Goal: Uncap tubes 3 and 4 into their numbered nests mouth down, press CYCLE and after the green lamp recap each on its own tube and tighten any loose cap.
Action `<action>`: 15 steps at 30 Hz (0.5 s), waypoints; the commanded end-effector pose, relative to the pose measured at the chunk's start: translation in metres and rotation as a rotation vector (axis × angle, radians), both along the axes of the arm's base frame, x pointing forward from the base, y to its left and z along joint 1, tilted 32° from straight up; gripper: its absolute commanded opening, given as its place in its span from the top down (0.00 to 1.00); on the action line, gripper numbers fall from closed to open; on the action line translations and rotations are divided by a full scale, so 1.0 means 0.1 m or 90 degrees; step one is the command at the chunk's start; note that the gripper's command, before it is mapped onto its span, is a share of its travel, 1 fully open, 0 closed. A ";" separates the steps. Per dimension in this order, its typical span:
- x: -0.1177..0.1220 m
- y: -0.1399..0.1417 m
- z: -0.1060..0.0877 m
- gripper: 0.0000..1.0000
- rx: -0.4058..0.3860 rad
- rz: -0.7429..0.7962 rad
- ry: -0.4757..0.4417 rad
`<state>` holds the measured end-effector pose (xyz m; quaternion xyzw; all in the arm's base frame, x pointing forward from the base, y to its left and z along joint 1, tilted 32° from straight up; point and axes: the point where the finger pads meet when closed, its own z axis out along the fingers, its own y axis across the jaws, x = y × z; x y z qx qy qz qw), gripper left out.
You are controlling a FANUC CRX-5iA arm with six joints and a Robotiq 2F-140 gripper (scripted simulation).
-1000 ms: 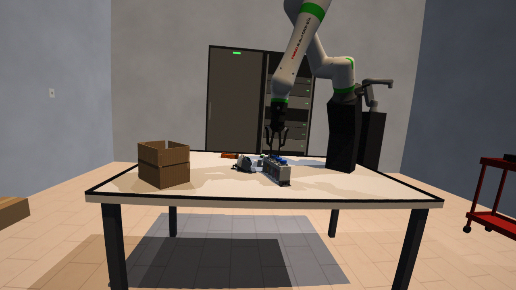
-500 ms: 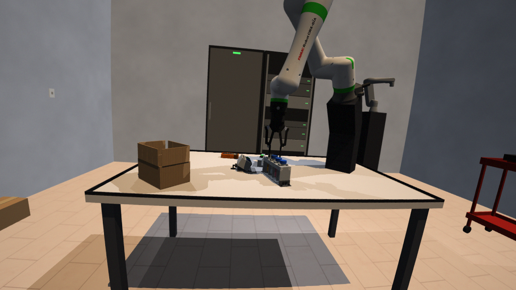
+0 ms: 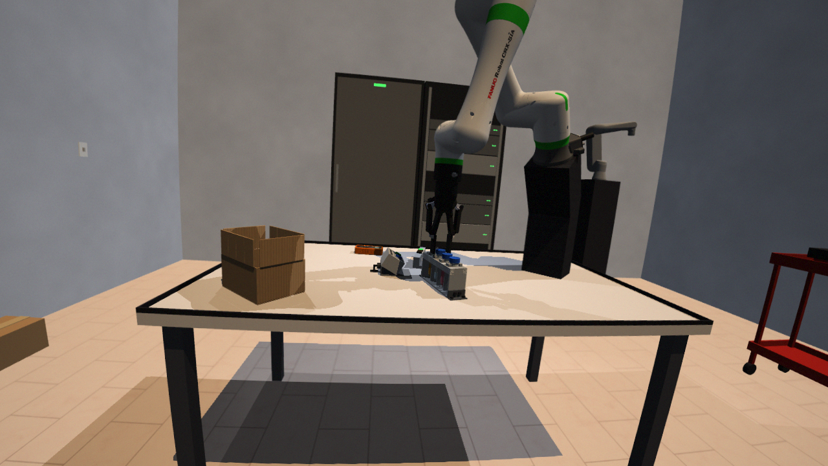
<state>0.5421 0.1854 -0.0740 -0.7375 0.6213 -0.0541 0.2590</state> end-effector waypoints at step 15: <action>0.00 -0.01 0.00 0.59 -0.122 0.304 -0.115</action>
